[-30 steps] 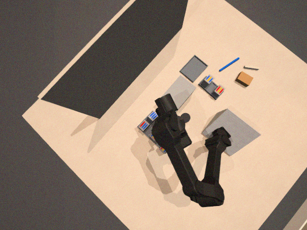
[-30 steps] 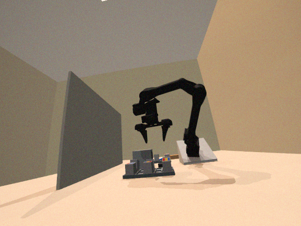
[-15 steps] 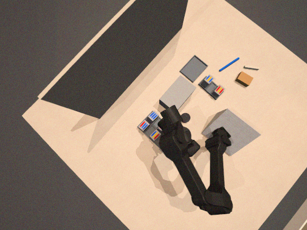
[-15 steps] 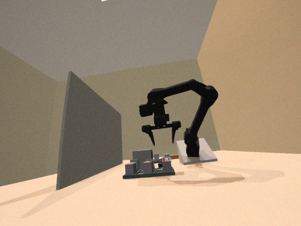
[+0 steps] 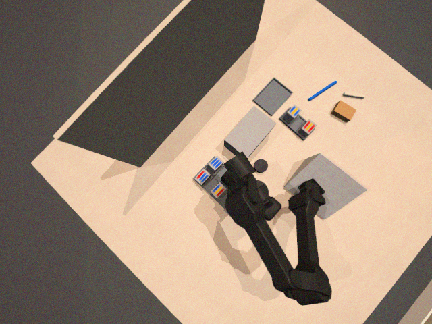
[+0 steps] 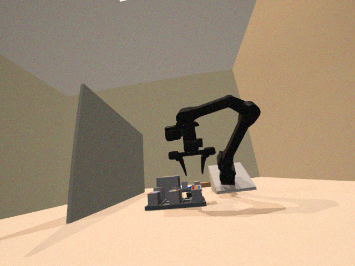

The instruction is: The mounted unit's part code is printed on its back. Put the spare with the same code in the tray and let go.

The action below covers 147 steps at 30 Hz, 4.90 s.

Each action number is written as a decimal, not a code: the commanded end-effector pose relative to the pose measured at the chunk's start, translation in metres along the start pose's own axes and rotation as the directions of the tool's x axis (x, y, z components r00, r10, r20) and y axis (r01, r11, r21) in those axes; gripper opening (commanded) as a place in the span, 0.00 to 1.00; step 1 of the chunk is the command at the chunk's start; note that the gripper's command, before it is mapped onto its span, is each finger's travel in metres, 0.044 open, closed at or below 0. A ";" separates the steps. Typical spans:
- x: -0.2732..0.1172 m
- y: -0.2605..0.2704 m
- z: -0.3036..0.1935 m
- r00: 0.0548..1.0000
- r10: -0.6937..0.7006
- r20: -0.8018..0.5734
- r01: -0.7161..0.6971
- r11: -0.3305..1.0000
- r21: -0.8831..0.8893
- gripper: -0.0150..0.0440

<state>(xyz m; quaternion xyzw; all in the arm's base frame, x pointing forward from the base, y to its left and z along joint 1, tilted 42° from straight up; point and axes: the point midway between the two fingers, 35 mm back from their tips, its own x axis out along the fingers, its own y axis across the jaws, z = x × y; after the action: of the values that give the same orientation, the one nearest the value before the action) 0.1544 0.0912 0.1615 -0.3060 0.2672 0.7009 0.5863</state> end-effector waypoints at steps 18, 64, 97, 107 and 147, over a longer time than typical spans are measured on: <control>0.027 -0.003 0.000 1.000 -0.007 -0.006 0.007 1.000 -0.003 0.76; 0.079 -0.001 0.001 1.000 -0.004 0.001 0.004 1.000 -0.004 0.50; 0.016 -0.002 0.000 1.000 -0.005 -0.004 0.005 1.000 -0.003 0.25; 0.003 0.000 0.002 1.000 -0.012 0.004 0.012 1.000 -0.004 0.25; -0.051 -0.103 -0.095 0.999 -0.021 -0.033 0.022 0.999 0.032 0.25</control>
<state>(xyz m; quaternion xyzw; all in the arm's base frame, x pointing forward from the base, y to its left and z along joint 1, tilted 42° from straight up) 0.2607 0.0170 0.1431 -0.3107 0.2819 0.6856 0.5949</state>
